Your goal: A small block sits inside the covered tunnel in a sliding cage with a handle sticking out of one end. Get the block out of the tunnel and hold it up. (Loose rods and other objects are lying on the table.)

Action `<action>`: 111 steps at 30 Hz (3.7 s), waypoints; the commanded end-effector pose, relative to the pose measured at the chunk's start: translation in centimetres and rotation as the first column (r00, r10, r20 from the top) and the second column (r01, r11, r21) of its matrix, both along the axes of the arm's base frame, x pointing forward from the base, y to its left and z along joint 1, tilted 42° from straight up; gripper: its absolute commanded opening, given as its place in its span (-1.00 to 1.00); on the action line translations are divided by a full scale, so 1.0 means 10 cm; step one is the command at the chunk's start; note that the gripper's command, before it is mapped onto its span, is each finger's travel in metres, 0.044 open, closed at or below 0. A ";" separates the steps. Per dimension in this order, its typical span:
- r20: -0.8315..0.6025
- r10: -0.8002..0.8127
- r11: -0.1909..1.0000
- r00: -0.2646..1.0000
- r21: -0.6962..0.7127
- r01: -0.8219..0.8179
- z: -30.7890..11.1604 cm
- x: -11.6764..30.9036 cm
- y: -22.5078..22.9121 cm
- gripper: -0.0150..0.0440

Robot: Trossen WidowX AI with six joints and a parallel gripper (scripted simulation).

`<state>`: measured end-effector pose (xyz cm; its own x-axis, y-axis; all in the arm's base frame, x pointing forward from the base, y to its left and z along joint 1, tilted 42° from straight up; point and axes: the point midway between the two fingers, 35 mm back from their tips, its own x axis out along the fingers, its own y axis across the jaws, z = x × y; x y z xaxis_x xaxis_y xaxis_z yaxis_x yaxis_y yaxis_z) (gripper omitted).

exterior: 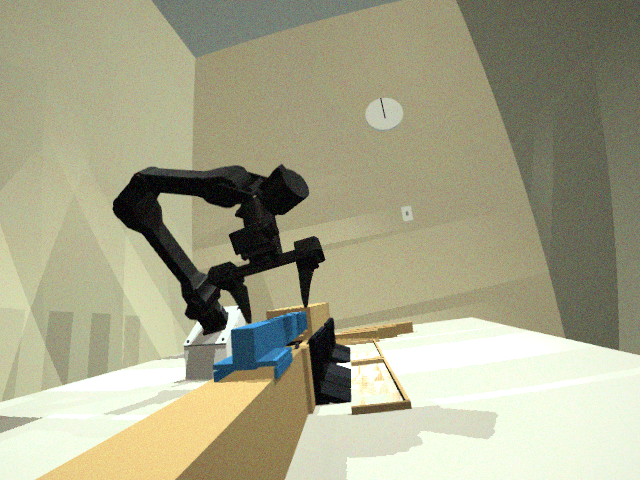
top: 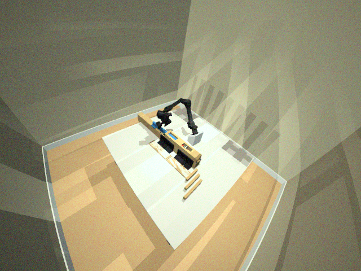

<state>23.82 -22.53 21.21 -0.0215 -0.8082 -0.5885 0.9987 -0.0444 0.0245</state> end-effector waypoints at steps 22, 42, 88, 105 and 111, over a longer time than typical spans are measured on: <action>0.004 0.007 1.000 1.000 0.001 -0.007 -0.22 -0.05 -0.25 1.00; 0.008 0.001 1.000 1.000 -0.005 -0.001 -0.19 -0.05 -0.24 -0.47; 0.003 0.007 1.000 1.000 0.007 -0.007 -0.26 0.06 0.39 1.00; 0.004 0.007 1.000 1.000 0.004 -0.007 -0.01 0.00 -0.06 1.00; 0.004 0.006 1.000 1.000 0.004 -0.006 -0.08 -0.01 -0.12 1.00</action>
